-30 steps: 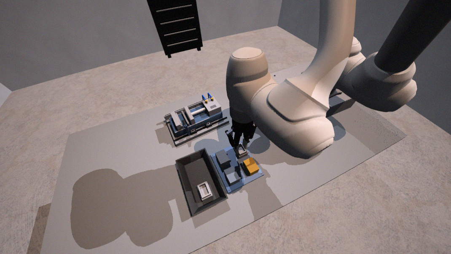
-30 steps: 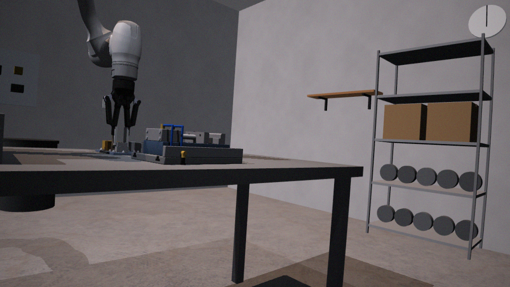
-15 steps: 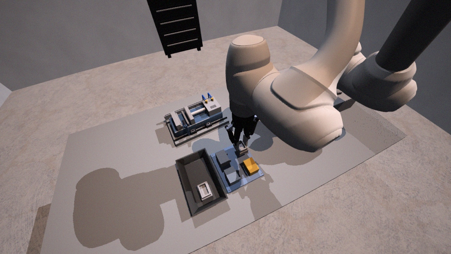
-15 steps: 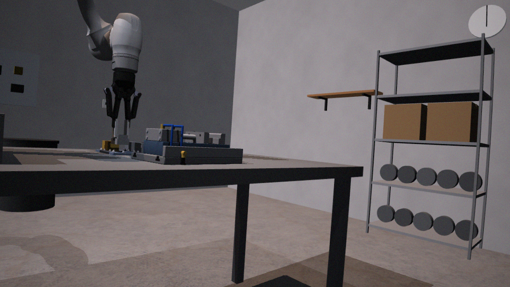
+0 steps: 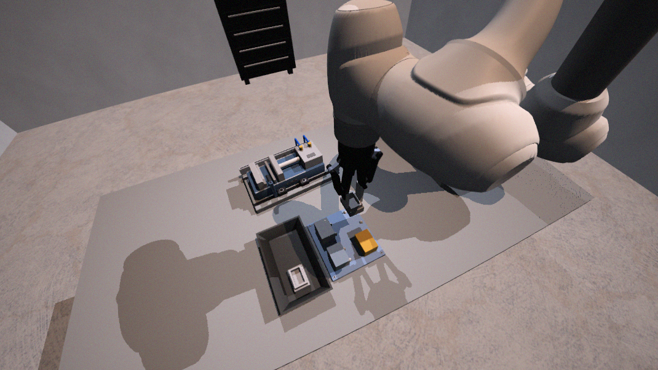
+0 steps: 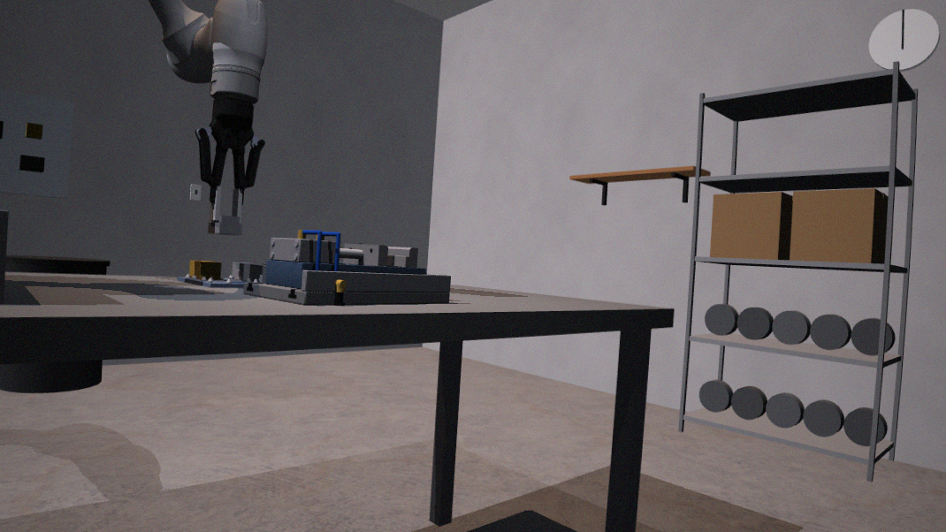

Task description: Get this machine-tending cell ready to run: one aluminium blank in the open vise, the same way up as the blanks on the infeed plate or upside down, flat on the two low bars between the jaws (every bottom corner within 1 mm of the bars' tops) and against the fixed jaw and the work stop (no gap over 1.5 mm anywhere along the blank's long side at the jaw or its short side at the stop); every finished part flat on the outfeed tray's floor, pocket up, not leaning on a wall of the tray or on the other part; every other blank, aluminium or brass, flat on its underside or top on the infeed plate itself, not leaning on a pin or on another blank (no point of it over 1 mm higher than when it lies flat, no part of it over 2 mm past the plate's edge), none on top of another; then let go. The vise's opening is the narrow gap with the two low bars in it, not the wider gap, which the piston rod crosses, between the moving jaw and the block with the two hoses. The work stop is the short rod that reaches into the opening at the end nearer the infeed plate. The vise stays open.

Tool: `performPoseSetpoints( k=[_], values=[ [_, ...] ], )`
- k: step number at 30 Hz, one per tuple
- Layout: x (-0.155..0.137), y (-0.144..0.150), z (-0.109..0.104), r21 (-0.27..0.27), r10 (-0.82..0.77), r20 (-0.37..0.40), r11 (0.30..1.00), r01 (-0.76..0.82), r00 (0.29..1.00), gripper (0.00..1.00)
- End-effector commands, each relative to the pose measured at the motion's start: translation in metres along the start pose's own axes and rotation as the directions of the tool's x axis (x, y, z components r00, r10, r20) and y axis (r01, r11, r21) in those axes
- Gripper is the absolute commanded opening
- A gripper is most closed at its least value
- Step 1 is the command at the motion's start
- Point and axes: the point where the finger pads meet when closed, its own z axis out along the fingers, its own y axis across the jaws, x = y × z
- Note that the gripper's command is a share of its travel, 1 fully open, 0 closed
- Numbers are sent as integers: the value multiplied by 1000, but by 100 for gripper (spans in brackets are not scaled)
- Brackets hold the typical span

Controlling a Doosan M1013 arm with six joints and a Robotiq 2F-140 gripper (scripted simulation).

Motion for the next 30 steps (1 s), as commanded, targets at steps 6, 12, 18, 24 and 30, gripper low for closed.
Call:
performPoseSetpoints(
  k=[6,12,18,24,30],
  values=[
    [0,0,-19,1,0,0,1000,0,1000,0],
    [0,0,-25,1,0,0,1000,0,1000,0],
    [0,-2,-25,1,0,0,1000,0,1000,0],
    [0,-66,-29,1,0,0,1000,0,1000,0],
    [3,-139,-30,1,0,0,1000,0,1000,0]
  ],
)
